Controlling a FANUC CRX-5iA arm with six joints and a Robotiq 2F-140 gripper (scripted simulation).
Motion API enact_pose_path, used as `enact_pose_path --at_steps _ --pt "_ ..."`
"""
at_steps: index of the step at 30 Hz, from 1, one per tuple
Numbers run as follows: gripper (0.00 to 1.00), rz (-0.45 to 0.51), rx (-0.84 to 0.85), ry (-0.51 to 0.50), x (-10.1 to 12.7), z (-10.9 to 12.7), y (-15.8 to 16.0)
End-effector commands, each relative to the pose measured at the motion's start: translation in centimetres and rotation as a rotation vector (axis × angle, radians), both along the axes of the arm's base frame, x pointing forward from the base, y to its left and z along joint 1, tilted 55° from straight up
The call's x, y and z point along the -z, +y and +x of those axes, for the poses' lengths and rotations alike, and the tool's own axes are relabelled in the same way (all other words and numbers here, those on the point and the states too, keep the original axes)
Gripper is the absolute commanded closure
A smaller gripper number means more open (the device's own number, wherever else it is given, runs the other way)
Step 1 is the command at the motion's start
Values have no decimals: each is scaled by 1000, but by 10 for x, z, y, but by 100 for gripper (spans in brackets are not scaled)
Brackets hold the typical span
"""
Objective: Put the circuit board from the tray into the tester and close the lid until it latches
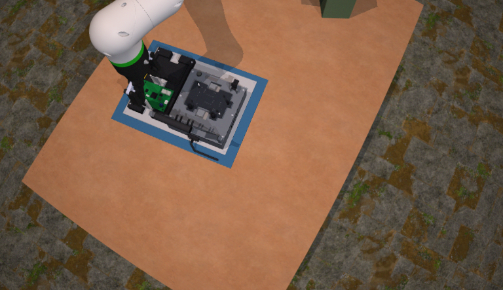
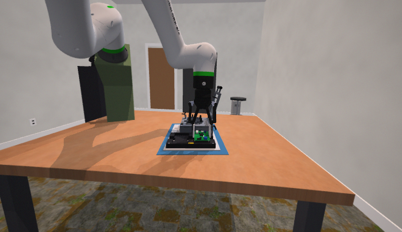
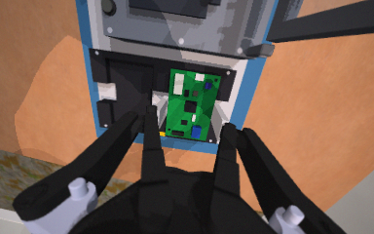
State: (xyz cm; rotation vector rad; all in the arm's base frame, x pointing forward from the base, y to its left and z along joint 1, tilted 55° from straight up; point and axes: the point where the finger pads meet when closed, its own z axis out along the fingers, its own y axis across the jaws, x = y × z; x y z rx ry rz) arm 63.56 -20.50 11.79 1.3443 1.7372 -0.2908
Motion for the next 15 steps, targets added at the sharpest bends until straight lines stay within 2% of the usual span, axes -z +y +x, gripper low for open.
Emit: enact_pose_path --at_steps 1,15 --pt "54 0 0 0 0 0 1" --pt "54 0 0 0 -5 -4 6"
